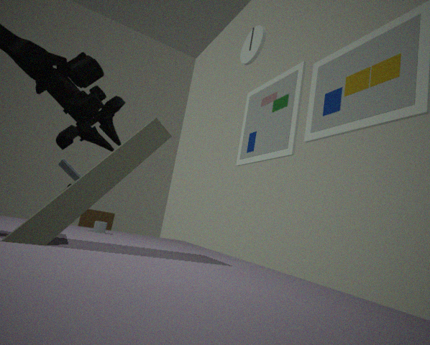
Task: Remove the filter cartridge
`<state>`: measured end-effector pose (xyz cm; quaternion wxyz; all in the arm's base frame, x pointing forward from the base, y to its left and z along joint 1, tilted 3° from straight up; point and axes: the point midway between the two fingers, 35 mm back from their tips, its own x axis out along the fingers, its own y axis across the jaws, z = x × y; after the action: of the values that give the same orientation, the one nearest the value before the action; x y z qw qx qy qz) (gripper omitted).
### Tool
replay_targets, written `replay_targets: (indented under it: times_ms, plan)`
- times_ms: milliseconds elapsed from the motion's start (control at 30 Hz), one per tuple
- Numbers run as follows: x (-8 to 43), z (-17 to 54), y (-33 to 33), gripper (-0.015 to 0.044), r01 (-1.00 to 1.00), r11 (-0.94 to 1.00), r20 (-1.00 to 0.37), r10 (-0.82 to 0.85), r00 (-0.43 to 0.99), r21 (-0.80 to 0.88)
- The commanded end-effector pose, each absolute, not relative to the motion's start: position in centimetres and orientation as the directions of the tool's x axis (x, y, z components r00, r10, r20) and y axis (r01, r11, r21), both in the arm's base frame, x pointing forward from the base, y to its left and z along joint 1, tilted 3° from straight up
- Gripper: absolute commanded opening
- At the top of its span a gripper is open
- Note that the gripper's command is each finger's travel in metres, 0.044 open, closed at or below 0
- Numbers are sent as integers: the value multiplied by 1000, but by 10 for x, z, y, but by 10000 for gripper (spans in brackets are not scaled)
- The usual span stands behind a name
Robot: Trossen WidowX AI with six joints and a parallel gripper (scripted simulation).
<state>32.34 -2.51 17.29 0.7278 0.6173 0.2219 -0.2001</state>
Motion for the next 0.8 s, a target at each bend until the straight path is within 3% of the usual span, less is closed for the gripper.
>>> replay_targets:
  times_ms: [0, 767]
  plan:
    - [324, 171, -26, 104, 571, 153, -575, -19, 818, 807]
    - [327, 169, -25, 104, 570, 153, -575, -19, 818, 807]
